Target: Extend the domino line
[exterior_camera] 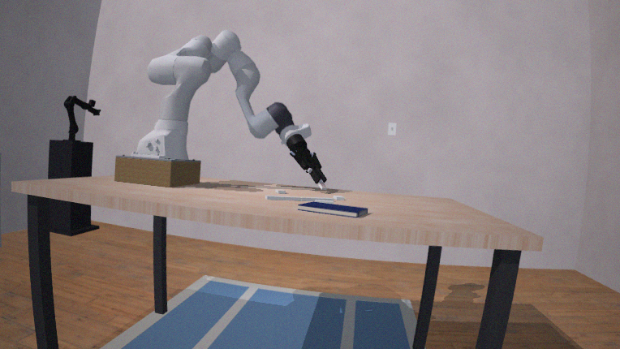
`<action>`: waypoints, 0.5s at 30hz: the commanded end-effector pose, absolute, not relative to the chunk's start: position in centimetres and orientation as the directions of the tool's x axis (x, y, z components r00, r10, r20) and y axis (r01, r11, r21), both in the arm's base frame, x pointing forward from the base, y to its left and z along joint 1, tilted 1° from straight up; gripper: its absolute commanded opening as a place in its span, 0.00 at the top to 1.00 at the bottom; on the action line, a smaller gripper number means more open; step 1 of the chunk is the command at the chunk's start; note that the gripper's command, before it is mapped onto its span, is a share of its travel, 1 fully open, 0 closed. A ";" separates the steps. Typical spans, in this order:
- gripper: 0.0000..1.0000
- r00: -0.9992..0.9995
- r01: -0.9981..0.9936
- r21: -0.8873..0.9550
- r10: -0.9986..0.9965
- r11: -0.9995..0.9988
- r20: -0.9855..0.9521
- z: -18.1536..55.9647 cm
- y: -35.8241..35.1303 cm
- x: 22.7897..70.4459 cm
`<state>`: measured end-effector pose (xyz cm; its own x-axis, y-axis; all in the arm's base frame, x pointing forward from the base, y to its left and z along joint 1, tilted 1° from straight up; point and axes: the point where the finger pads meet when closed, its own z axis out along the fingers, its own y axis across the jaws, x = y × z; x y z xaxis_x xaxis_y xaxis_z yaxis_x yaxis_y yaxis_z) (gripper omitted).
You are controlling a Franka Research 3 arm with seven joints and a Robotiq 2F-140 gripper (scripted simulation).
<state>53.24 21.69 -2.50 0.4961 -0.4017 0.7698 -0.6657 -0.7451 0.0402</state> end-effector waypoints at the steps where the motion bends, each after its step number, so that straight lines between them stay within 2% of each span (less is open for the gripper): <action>1: 0.78 0.419 -0.705 -0.008 -0.424 -0.710 0.803 -2.5 21.6 53.0; 15: 0.78 0.339 -0.705 -0.007 -0.346 -0.709 0.875 -3.2 22.0 52.6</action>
